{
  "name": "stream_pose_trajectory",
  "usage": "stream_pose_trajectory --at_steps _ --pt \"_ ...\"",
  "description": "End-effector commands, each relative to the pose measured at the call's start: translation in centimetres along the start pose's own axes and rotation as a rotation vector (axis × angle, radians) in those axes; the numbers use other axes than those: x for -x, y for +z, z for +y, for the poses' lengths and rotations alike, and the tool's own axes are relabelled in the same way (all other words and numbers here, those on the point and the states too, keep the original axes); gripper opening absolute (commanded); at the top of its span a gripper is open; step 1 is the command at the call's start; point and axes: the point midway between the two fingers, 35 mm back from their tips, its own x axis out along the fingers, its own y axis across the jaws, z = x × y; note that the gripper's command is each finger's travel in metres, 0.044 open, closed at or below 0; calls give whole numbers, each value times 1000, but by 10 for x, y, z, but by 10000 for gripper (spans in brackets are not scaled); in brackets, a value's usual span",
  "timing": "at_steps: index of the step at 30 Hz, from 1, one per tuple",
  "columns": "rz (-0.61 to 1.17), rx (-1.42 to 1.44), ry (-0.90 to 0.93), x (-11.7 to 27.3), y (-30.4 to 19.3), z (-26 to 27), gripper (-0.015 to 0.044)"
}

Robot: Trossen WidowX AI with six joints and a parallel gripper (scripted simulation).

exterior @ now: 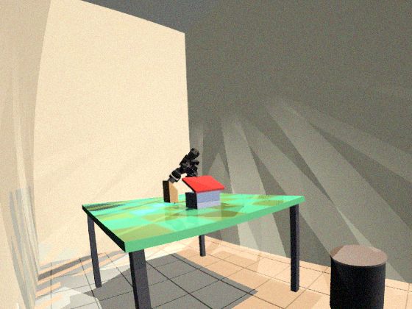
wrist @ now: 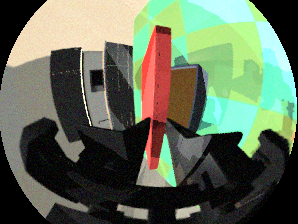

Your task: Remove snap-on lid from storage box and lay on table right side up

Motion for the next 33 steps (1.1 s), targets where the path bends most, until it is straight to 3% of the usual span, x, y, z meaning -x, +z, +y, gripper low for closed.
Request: stream_pose_trajectory --at_steps 1,33 --pt "3 15 14 5 -2 9 0" --pt "1 16 13 32 -2 41 0"
